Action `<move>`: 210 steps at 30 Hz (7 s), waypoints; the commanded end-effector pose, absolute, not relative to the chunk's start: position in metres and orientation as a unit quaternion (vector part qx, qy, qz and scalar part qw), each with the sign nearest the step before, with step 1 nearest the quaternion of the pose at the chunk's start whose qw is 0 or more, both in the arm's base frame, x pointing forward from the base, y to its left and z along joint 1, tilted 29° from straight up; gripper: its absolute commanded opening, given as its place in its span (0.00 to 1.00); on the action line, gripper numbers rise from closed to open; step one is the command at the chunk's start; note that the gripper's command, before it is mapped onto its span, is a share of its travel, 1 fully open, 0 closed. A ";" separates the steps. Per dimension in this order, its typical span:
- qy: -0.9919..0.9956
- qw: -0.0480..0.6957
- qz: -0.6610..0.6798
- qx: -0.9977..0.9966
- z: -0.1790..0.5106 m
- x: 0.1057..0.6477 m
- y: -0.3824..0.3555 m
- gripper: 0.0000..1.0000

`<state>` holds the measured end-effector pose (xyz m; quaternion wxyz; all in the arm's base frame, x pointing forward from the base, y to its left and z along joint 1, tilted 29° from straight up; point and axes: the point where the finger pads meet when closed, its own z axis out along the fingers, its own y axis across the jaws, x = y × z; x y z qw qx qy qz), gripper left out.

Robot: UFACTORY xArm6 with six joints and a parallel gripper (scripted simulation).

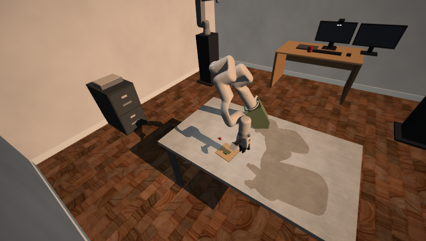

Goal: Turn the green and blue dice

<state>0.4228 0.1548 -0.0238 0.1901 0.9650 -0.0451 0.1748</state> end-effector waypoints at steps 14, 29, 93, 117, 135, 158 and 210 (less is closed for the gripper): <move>0.181 0.223 0.118 0.950 -0.023 0.430 0.160 0.11; 0.203 0.226 0.117 0.945 -0.023 0.431 0.160 0.11; 0.279 0.120 0.500 0.811 -0.038 0.422 0.149 0.11; 0.279 0.120 0.500 0.811 -0.095 0.441 0.125 0.11; 0.279 0.120 0.500 0.811 -0.095 0.441 0.124 0.11; 0.279 0.120 0.500 0.811 -0.095 0.442 0.124 0.11; 0.279 0.120 0.500 0.811 -0.104 0.445 0.120 0.11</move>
